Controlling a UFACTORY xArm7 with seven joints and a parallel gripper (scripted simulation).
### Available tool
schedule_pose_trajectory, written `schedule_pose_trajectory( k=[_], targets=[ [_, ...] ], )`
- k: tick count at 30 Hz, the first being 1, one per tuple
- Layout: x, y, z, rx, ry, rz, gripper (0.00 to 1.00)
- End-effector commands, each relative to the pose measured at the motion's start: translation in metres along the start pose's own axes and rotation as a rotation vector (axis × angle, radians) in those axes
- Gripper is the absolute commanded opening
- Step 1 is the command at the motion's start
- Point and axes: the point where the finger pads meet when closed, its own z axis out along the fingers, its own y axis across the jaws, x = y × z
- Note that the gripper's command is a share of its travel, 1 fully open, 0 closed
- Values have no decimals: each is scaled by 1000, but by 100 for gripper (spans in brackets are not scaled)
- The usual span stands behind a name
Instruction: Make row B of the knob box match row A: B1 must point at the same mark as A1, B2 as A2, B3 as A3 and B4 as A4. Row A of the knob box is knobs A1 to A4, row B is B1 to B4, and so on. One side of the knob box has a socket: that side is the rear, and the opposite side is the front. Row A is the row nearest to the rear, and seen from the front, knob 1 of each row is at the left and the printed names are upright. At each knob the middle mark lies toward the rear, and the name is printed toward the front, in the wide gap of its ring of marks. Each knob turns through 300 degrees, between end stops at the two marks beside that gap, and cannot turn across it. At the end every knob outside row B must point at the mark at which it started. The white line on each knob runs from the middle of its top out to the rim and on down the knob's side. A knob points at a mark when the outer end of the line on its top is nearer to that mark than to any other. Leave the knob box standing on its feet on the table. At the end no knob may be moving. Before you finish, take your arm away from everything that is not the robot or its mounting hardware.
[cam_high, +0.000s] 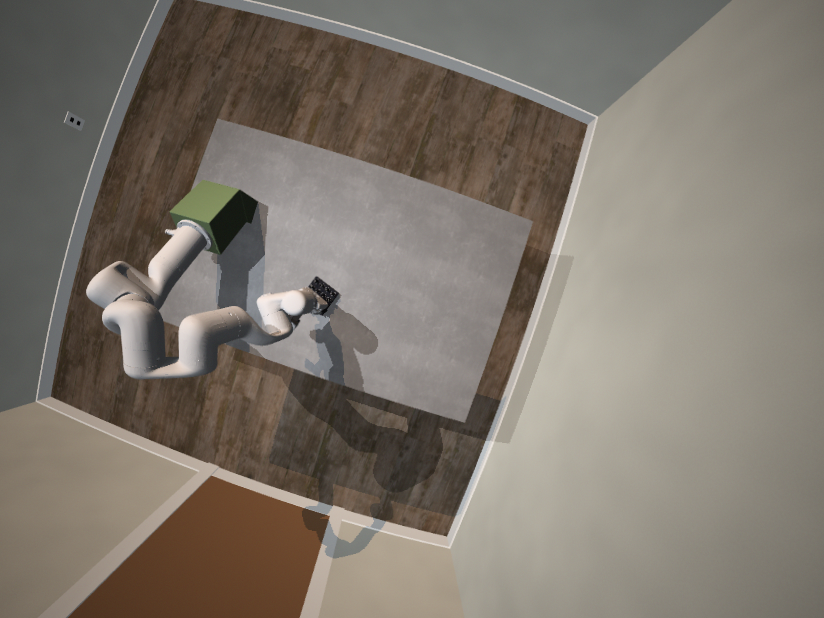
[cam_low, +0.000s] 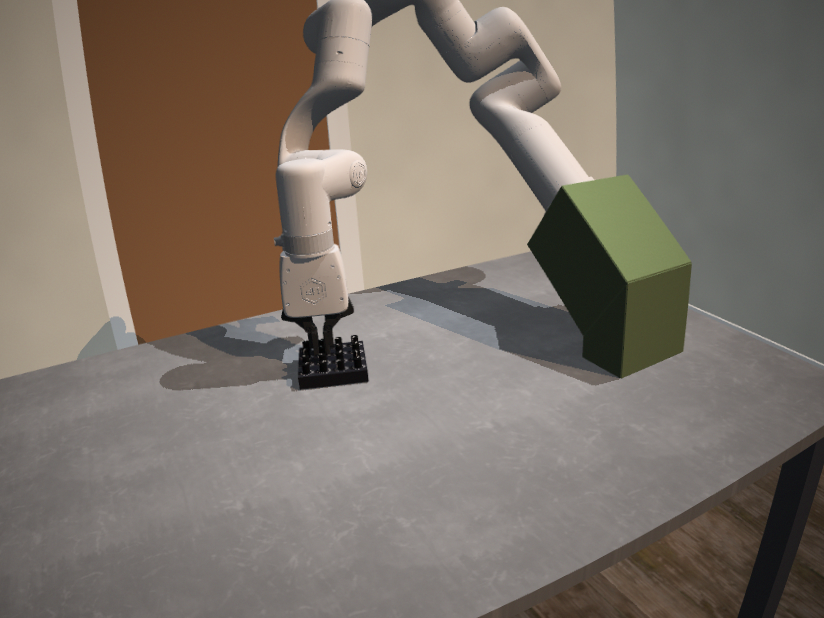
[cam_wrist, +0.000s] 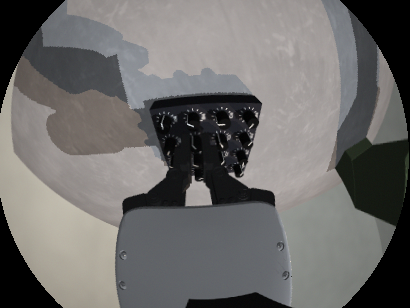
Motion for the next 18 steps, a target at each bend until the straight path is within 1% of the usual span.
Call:
schedule_pose_trajectory(
  k=[1,18],
  targets=[
    [-1,-1,-1,3,-3,-1,8],
    [-1,-1,-1,3,-3,-31,8]
  ],
)
